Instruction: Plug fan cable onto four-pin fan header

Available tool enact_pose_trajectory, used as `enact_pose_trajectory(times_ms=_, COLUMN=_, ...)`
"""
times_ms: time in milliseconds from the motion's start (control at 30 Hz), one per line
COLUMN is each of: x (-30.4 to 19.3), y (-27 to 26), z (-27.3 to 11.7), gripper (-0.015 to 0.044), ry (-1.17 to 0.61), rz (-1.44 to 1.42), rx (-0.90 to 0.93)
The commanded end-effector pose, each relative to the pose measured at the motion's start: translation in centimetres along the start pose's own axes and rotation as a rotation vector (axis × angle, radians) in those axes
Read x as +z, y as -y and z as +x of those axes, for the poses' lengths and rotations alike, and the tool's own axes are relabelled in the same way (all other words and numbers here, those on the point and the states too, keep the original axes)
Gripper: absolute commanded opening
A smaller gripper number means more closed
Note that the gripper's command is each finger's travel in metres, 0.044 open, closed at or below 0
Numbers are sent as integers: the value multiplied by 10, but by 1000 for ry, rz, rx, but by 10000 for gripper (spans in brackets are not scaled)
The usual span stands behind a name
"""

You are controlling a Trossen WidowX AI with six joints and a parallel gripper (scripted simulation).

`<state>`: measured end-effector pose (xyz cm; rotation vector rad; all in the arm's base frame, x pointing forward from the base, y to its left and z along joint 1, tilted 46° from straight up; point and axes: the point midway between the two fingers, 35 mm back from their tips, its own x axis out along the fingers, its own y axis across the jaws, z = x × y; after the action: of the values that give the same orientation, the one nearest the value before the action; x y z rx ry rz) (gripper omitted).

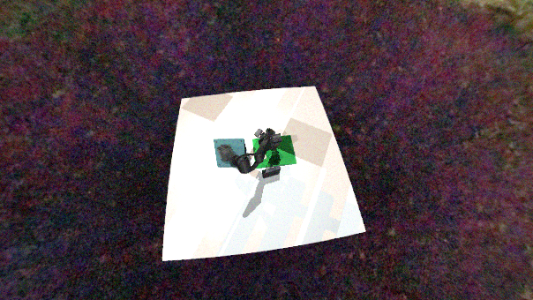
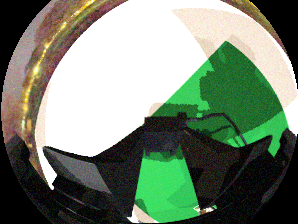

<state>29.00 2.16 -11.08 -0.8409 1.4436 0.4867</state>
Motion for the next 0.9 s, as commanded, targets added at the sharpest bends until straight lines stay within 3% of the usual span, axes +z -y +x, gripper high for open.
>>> enact_pose_trajectory(times_ms=0, x=-1, y=-1, z=1, gripper=0, ry=43, rz=-8, rx=10)
enact_pose_trajectory(times_ms=867, x=-6, y=3, z=-6, gripper=0, ry=316, rz=-62, rx=-15)
